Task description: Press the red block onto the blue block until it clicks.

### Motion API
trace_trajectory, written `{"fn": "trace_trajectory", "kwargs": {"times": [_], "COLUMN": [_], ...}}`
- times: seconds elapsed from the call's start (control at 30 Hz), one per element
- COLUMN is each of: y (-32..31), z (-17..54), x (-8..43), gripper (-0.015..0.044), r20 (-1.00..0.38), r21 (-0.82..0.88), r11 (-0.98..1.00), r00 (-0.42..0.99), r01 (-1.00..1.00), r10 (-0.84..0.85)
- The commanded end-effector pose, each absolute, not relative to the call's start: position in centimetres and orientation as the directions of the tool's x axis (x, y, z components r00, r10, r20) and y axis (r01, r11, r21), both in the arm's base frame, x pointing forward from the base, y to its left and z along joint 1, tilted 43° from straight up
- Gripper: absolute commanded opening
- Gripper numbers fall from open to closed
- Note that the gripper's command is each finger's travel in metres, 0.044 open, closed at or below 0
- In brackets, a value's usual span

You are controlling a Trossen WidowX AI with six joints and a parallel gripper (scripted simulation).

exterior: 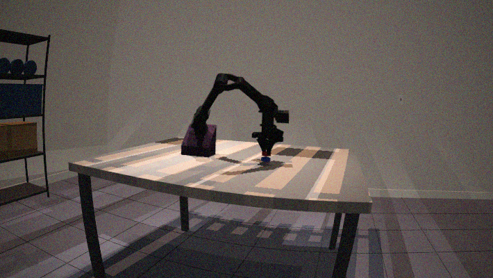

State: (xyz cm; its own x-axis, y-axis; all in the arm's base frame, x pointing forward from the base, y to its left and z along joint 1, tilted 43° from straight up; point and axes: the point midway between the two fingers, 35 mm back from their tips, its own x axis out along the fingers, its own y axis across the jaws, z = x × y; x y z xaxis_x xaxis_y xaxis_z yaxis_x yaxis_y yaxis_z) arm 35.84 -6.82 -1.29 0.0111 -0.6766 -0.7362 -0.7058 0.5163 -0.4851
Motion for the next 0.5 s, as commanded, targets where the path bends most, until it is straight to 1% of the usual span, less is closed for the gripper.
{"fn": "trace_trajectory", "kwargs": {"times": [0.0, 0.47], "y": [-7.13, -7.38], "z": [-1.54, -1.71], "x": [35.64, 35.70], "gripper": [0.0000, 0.0000], "r20": [-0.732, -0.732], "r21": [-0.483, -0.483], "r11": [0.513, 0.513], "r00": [0.006, 0.006], "r01": [-0.710, -0.710], "r10": [-0.681, -0.681]}}
